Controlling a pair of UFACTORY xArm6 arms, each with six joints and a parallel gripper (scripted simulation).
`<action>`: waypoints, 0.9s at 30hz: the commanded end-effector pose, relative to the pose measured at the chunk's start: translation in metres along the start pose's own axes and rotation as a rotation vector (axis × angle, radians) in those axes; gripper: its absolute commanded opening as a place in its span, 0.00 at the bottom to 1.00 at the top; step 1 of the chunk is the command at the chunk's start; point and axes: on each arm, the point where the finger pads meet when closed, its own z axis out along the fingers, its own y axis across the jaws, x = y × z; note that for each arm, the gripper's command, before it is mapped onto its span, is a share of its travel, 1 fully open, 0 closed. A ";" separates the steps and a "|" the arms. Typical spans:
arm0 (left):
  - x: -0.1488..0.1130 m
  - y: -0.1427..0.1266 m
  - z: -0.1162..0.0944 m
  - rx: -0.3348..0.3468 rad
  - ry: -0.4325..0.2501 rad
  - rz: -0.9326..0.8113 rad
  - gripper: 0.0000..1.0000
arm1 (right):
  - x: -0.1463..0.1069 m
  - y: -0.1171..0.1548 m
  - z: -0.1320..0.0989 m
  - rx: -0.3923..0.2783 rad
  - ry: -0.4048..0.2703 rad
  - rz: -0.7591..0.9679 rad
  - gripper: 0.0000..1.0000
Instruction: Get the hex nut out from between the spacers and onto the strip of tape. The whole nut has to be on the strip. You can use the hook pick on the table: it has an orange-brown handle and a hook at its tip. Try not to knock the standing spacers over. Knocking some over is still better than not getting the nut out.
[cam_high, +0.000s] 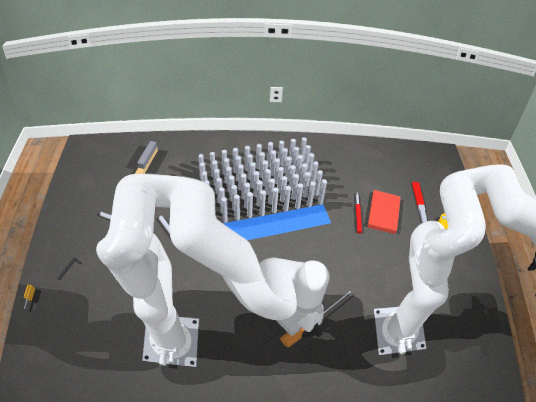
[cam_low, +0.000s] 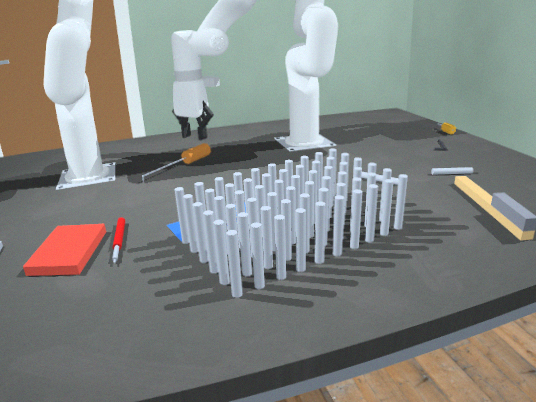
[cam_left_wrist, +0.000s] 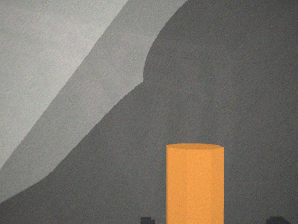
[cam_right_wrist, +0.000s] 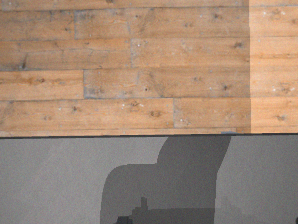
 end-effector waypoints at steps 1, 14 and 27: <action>-0.001 -0.001 0.000 0.002 -0.003 0.000 0.65 | 0.001 0.000 -0.002 0.000 0.005 0.000 1.00; -0.001 -0.001 0.006 0.002 -0.003 0.000 0.65 | 0.001 0.000 -0.002 0.000 0.005 0.000 1.00; -0.001 -0.001 0.026 0.002 -0.003 0.000 0.65 | 0.001 0.000 -0.002 0.000 0.005 0.000 1.00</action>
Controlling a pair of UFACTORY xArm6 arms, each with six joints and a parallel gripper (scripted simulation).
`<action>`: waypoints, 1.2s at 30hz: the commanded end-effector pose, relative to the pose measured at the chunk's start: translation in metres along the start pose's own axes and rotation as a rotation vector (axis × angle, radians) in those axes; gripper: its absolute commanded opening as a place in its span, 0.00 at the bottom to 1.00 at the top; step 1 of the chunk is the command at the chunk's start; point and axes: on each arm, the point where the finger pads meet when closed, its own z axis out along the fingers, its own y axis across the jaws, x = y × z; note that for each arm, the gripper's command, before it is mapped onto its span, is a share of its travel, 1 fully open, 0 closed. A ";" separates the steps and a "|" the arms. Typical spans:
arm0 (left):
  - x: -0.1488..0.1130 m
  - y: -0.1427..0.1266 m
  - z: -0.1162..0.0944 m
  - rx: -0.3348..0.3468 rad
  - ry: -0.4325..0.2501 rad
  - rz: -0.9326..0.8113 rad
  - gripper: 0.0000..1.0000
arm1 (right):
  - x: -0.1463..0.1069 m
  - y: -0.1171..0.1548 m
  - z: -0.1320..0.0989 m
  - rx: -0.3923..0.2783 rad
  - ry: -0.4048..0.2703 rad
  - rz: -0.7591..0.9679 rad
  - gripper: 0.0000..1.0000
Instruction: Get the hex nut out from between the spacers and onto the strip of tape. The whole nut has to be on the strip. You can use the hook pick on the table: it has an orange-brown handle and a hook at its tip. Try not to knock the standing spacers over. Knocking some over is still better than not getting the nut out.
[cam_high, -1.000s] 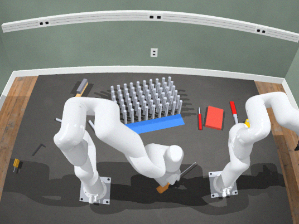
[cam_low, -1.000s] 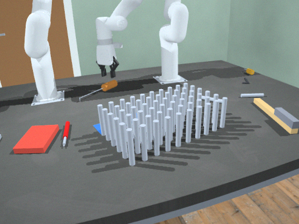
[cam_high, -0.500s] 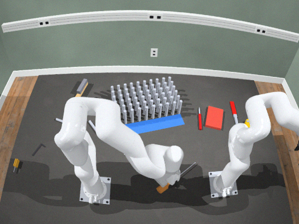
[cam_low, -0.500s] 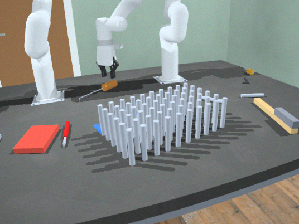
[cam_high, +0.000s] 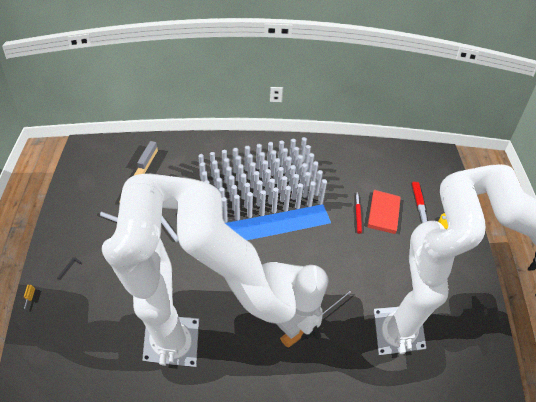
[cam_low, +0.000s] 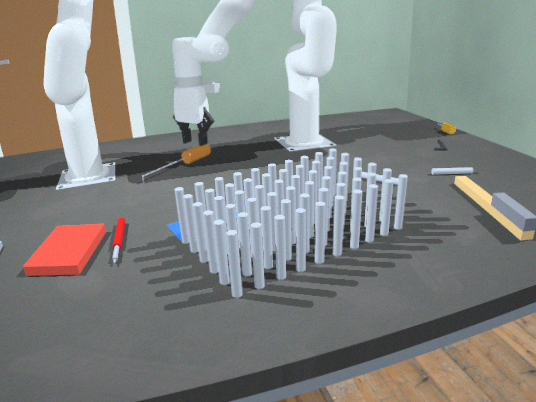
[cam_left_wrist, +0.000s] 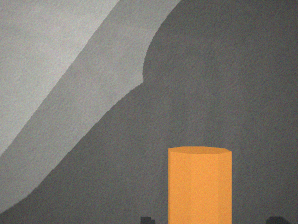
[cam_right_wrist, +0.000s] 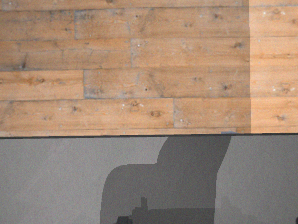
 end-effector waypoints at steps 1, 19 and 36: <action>-0.001 -0.001 0.010 0.002 -0.003 0.000 0.65 | 0.001 0.000 -0.002 0.000 0.005 0.000 1.00; -0.001 -0.001 0.036 0.002 -0.003 0.000 0.65 | 0.001 0.000 -0.002 0.000 0.005 0.000 1.00; -0.001 -0.001 0.042 0.002 -0.003 0.000 0.65 | 0.001 0.000 -0.002 0.000 0.005 0.000 1.00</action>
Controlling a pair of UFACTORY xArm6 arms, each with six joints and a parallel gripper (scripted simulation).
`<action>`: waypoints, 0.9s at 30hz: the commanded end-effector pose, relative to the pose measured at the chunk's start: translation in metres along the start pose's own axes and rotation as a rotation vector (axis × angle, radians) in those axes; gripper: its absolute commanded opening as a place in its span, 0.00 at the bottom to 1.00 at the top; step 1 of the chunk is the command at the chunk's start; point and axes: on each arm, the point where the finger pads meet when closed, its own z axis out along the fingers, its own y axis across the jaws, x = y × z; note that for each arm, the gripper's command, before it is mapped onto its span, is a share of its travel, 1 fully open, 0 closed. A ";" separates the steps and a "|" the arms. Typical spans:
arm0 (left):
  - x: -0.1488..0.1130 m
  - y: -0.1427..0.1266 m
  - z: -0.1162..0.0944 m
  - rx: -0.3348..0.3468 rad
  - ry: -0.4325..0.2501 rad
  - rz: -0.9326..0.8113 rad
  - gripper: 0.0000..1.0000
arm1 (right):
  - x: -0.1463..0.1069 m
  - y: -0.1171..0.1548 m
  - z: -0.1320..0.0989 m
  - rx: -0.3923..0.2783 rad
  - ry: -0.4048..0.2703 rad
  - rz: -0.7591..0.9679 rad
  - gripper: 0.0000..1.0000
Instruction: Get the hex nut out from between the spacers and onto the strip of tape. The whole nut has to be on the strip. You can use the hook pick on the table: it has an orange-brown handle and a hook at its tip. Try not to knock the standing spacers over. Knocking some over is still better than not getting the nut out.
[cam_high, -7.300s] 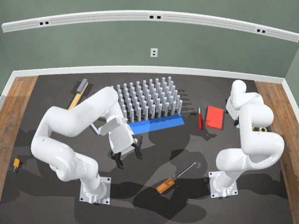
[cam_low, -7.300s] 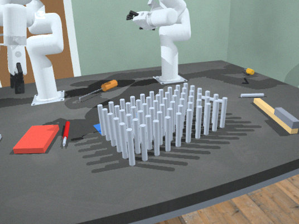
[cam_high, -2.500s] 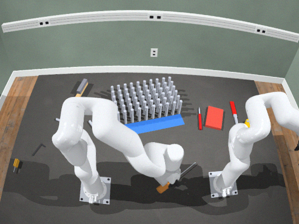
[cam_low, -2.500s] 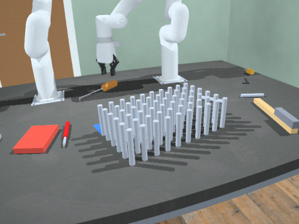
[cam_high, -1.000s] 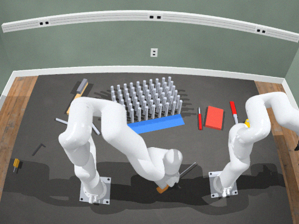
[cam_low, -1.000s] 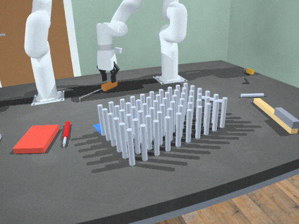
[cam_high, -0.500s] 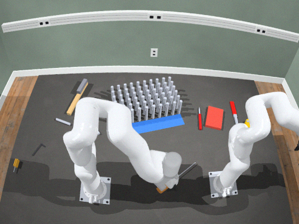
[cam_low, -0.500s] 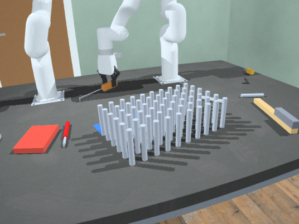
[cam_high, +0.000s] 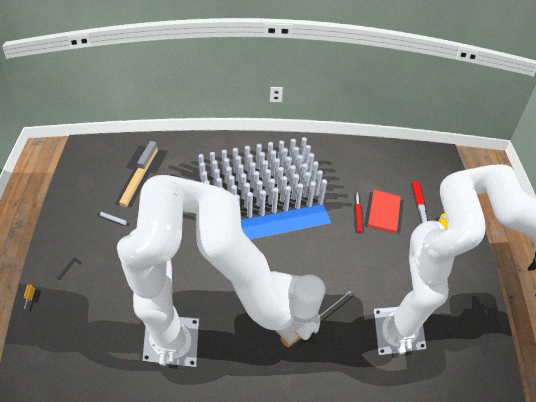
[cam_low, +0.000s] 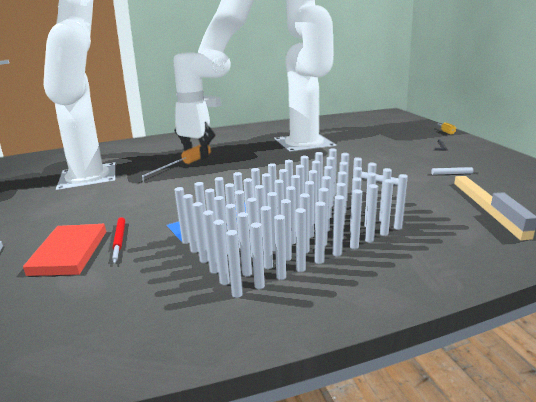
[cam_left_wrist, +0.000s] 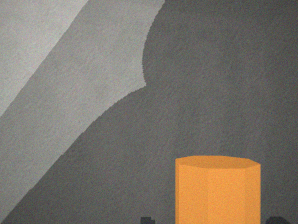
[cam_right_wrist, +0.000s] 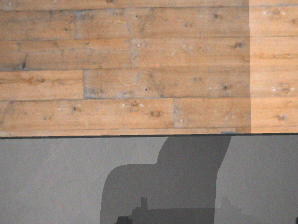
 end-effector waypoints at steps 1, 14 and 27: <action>-0.001 -0.001 0.000 0.002 -0.003 0.000 0.65 | 0.001 0.000 -0.002 0.000 0.005 0.000 1.00; -0.001 -0.001 0.000 0.002 -0.003 0.000 0.00 | 0.001 0.000 -0.002 0.000 0.005 0.000 1.00; -0.001 -0.001 -0.002 0.002 -0.003 0.000 0.00 | 0.001 0.000 -0.002 0.000 0.005 0.000 1.00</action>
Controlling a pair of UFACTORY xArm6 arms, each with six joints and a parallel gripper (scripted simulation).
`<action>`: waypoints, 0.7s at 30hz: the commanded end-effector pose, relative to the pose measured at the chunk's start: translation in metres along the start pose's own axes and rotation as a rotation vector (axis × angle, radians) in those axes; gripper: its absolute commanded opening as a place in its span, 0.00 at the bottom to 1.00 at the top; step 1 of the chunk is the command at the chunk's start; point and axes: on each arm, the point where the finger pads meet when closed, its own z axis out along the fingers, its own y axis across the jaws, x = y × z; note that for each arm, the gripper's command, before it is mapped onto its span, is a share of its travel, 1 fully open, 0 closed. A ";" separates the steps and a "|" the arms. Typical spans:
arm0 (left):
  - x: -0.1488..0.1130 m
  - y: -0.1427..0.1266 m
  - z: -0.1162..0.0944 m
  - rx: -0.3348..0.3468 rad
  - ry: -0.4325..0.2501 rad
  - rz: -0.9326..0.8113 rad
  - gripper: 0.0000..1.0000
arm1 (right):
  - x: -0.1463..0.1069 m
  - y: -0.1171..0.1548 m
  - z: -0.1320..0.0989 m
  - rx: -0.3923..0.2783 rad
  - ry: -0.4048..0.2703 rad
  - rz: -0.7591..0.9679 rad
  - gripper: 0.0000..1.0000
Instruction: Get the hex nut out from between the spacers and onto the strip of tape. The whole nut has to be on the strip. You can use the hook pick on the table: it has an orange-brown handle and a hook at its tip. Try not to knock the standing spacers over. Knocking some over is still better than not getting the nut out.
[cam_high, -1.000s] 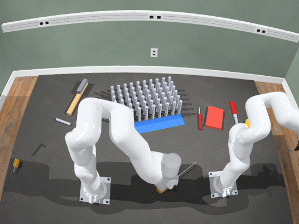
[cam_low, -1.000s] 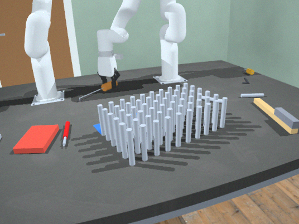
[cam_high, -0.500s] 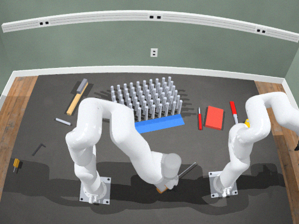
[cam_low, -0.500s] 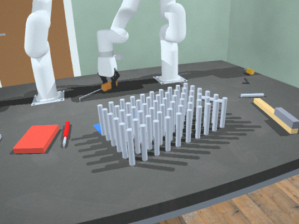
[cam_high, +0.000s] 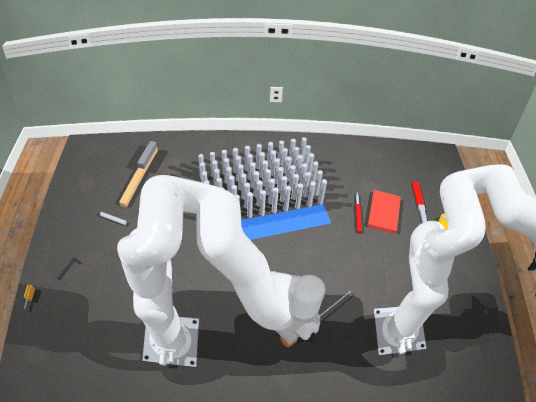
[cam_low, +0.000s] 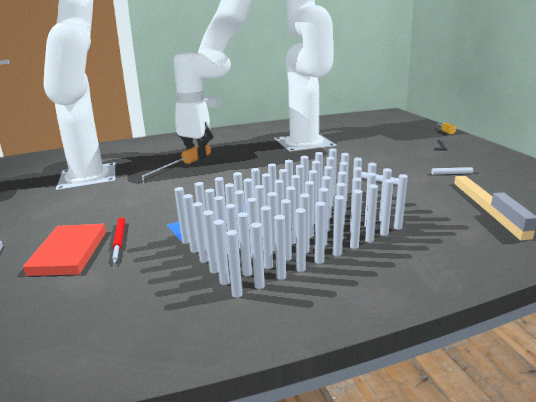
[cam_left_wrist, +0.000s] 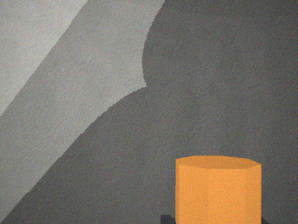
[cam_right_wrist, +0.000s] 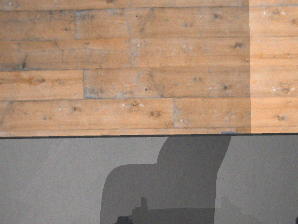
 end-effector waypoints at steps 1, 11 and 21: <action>-0.001 -0.001 -0.004 0.002 -0.003 0.000 0.00 | 0.001 0.000 -0.002 0.000 0.005 0.000 1.00; -0.001 -0.001 -0.019 0.002 -0.003 0.000 0.00 | 0.001 0.000 -0.002 0.000 0.005 0.000 1.00; -0.001 -0.001 -0.056 0.002 -0.003 0.000 0.00 | 0.001 0.000 -0.002 0.000 0.005 0.000 1.00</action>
